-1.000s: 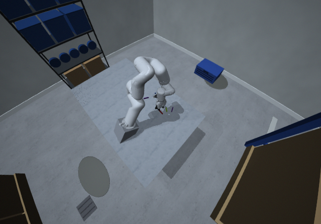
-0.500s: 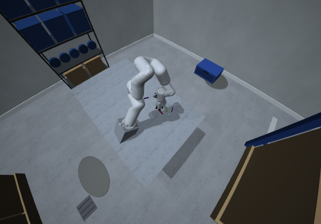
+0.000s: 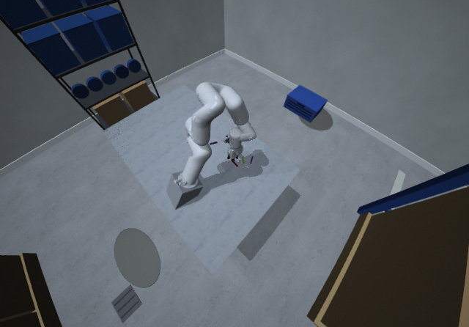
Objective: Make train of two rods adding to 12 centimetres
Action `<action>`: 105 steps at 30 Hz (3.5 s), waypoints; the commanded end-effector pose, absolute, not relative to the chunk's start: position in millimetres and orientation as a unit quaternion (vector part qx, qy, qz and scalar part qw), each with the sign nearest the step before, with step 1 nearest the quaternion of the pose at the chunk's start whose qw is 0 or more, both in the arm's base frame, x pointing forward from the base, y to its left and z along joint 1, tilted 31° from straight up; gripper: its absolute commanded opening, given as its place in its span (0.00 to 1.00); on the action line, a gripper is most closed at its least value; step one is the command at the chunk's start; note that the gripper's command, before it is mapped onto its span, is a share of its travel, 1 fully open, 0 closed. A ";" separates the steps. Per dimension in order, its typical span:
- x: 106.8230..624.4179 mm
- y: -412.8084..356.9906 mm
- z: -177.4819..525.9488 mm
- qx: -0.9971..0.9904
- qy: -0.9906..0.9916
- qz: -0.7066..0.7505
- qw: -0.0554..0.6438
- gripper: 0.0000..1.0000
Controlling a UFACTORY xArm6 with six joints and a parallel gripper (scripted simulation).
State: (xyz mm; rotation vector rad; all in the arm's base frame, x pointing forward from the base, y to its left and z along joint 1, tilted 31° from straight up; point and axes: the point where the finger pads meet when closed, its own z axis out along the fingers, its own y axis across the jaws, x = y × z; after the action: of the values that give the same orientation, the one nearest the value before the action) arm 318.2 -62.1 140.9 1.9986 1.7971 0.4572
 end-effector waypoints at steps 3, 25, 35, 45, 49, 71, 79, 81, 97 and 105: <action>319.2 -62.3 140.8 0.717 0.645 0.165 0.207 0.24; 335.7 -66.5 111.6 0.717 0.645 0.165 0.206 0.24; 340.9 -67.6 102.2 0.717 0.645 0.165 0.206 0.24; 342.8 -67.6 98.6 0.717 0.645 0.166 0.206 0.24; 343.5 -67.9 97.6 0.717 0.645 0.166 0.206 0.24; 344.3 -68.9 96.6 0.717 0.645 0.165 0.206 0.24; 344.3 -68.9 96.6 0.717 0.645 0.165 0.206 0.24; 344.3 -68.9 96.6 0.717 0.645 0.165 0.206 0.24; 344.3 -68.9 96.6 0.717 0.645 0.165 0.206 0.24; 344.5 -68.9 96.7 0.717 0.645 0.165 0.206 0.24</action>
State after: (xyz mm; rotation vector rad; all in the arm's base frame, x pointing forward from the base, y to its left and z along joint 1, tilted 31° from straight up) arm 343.9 -68.6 96.0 2.0012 1.7959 0.4459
